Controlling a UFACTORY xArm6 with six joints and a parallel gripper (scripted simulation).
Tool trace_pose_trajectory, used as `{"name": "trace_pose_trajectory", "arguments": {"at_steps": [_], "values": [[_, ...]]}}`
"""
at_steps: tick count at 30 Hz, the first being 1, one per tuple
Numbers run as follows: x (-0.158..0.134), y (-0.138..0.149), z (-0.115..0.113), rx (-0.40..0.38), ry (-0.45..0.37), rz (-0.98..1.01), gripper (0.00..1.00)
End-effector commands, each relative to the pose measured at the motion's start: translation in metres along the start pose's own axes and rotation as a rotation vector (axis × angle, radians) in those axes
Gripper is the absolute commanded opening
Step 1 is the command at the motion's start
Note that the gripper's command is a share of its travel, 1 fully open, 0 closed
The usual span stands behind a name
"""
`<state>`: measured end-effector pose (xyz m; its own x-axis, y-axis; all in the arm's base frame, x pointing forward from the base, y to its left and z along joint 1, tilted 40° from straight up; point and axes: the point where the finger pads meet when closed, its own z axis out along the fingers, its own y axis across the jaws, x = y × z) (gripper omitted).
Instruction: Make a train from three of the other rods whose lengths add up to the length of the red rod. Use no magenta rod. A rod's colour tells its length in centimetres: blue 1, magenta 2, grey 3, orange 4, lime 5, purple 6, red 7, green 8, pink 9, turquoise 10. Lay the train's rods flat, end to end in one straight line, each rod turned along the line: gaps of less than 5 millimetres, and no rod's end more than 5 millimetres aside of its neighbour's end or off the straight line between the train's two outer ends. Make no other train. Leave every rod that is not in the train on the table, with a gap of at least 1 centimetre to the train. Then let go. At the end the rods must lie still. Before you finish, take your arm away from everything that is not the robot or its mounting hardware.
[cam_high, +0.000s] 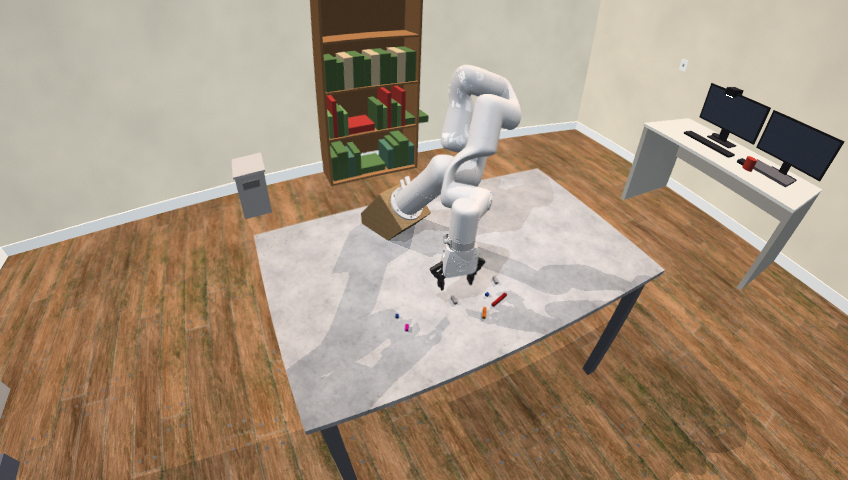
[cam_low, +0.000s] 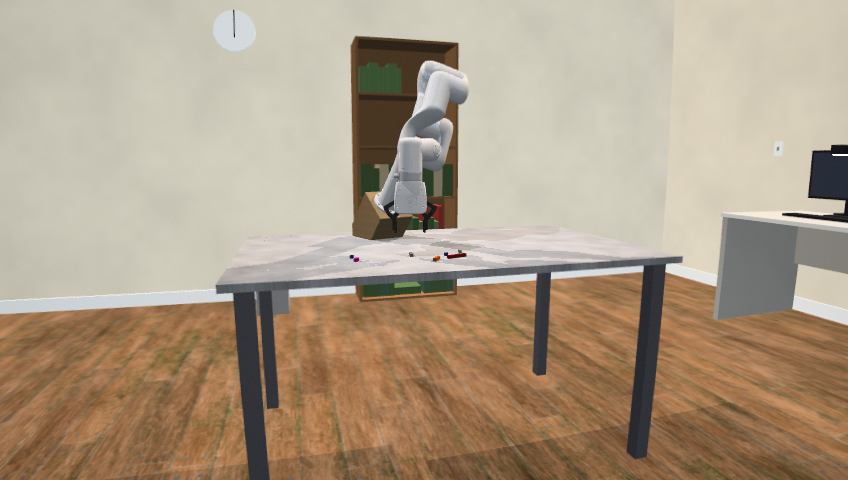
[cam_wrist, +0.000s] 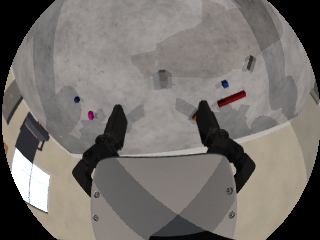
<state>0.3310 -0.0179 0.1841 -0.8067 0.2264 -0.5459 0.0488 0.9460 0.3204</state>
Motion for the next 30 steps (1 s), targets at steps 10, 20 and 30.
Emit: {"name": "trace_pose_trajectory", "arguments": {"at_steps": [10,20,30], "values": [[-0.0004,0.0028,-0.0006,-0.012,-0.010,-0.060,0.24],[-0.0004,0.0028,-0.0006,-0.012,-0.010,-0.060,0.24],[-0.0004,0.0028,-0.0006,-0.012,-0.010,-0.060,0.24]]}}
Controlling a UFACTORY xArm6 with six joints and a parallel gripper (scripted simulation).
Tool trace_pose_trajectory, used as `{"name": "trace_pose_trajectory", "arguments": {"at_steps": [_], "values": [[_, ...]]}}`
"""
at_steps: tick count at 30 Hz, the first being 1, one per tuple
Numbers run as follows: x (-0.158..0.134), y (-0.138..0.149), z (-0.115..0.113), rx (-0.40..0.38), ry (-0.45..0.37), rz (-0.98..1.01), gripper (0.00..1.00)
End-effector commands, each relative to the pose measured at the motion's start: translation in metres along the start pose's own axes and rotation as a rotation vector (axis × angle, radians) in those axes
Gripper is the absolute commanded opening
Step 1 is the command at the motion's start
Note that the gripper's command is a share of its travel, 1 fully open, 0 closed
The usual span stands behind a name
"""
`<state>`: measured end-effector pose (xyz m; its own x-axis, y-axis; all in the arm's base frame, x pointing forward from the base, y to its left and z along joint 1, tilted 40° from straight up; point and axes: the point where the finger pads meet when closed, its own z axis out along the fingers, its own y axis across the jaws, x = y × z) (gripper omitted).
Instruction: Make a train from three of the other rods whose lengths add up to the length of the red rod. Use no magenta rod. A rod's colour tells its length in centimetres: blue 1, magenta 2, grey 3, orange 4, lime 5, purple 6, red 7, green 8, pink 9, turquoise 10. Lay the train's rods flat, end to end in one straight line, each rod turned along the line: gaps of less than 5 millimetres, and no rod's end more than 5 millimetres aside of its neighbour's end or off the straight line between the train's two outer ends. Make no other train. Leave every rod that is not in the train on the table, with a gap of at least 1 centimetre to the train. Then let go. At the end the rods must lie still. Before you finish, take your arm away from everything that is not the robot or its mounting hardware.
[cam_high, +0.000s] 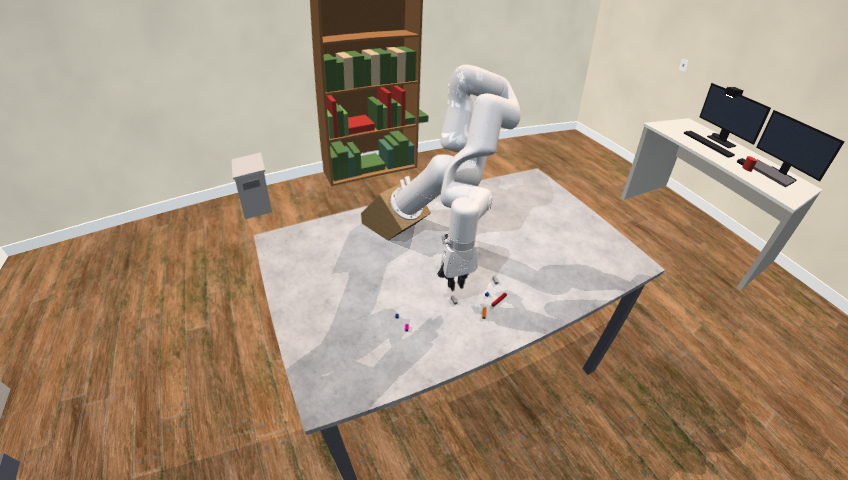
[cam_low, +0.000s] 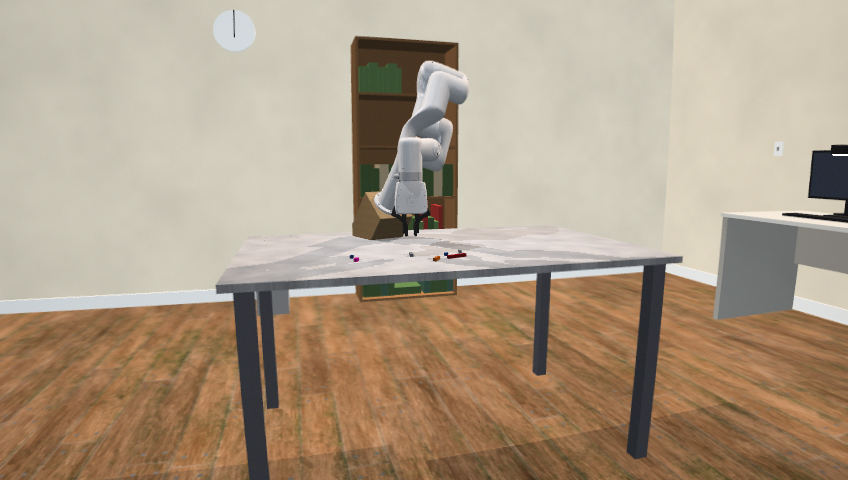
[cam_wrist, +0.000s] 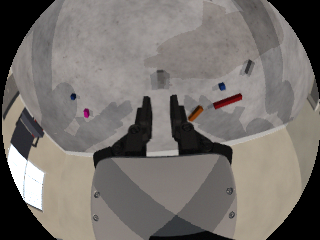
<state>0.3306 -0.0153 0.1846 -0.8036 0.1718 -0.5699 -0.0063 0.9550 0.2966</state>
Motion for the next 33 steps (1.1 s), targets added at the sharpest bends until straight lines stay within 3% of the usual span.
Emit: {"name": "trace_pose_trajectory", "arguments": {"at_steps": [1,21,33], "values": [[-0.001,0.000,-0.001,0.000,-0.002,-0.001,0.24],[-0.001,0.000,0.002,0.000,-0.002,-0.001,0.24],[-0.001,0.000,0.018,0.000,-0.002,-0.001,0.24]]}}
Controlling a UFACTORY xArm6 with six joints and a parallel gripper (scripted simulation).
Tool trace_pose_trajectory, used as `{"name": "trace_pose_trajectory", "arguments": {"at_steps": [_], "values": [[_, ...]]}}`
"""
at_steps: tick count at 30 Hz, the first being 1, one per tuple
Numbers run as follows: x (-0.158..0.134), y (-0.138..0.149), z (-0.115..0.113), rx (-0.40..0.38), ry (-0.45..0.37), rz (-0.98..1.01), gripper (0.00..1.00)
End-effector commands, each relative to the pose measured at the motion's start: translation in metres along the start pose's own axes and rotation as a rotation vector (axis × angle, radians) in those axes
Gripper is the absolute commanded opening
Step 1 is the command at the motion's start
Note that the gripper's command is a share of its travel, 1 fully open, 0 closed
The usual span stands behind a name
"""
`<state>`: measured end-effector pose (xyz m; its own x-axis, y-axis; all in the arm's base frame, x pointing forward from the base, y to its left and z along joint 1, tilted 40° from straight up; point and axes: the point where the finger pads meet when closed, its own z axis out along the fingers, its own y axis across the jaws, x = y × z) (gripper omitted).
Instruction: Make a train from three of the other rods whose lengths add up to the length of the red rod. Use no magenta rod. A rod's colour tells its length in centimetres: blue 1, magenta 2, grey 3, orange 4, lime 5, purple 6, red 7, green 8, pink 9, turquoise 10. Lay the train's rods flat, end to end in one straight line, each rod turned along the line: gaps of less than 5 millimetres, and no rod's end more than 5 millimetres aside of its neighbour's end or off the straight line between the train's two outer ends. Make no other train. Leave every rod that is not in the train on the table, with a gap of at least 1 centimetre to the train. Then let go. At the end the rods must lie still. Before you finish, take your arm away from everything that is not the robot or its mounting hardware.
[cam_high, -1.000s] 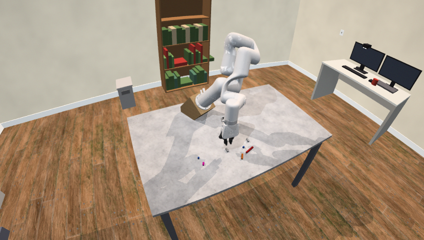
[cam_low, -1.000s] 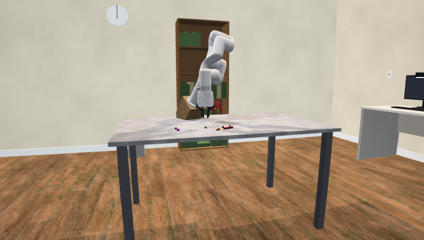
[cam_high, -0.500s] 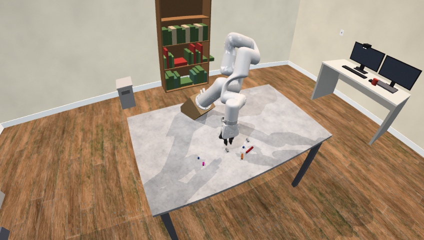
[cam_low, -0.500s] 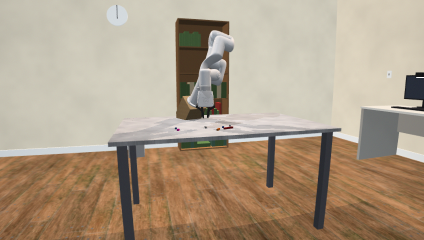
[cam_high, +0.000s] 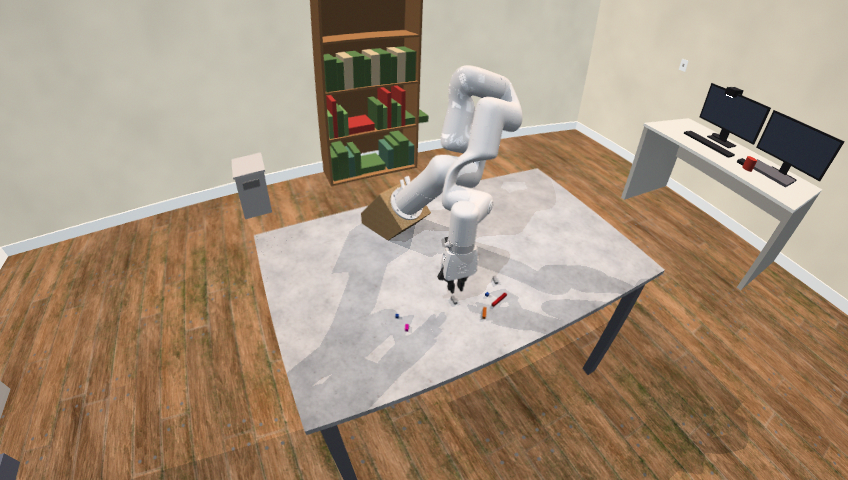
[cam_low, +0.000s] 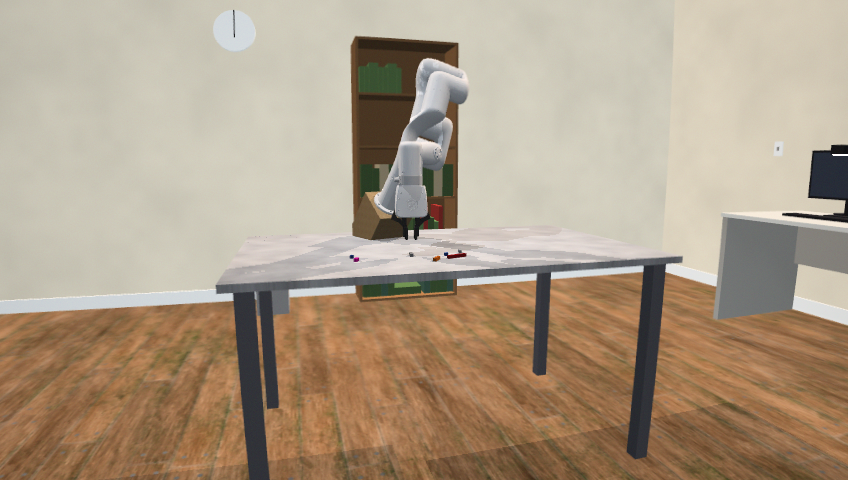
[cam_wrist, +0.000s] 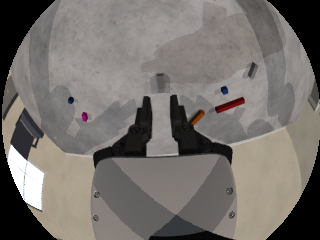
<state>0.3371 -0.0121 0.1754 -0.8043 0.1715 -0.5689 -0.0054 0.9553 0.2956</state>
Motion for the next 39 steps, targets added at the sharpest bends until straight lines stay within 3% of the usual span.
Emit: {"name": "trace_pose_trajectory", "arguments": {"at_steps": [1,20,39], "values": [[-0.002,0.000,0.008,-0.001,-0.004,-0.001,0.24],[-0.001,0.001,0.031,-0.001,-0.004,-0.001,0.24],[-0.001,0.001,0.039,-0.001,-0.003,-0.001,0.24]]}}
